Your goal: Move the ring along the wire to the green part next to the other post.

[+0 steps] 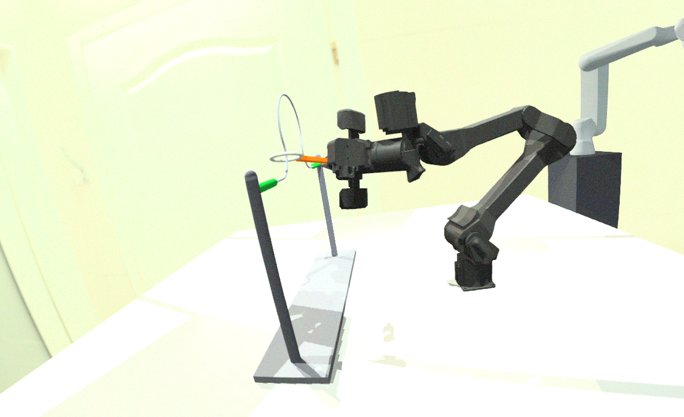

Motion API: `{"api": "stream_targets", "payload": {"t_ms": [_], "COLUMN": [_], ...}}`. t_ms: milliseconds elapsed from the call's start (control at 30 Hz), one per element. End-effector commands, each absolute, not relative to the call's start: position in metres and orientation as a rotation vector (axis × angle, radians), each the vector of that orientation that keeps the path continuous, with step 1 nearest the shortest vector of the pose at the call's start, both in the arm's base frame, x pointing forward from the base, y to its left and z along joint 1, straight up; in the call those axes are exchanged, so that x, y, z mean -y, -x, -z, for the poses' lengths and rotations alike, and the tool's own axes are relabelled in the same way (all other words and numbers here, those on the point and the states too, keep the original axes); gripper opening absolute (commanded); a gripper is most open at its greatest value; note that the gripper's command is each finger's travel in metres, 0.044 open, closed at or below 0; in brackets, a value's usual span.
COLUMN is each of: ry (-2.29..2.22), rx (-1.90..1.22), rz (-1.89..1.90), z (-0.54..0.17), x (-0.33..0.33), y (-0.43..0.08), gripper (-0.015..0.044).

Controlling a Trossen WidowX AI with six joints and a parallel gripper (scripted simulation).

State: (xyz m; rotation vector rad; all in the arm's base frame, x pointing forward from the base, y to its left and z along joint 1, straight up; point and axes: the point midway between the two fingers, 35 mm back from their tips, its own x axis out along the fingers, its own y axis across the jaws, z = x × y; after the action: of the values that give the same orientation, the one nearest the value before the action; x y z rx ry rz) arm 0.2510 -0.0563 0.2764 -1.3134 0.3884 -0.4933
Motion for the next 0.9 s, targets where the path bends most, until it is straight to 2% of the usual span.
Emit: {"api": "stream_targets", "payload": {"t_ms": [0,867], "ry": [1.213,0.607], "rx": [-0.412,-0.415], "rz": [0.471,0.275], "z": [-0.260,-0.183], "x": [0.053,0.000], "y": [-0.251,-0.263], "gripper": [-0.0150,-0.0150]}}
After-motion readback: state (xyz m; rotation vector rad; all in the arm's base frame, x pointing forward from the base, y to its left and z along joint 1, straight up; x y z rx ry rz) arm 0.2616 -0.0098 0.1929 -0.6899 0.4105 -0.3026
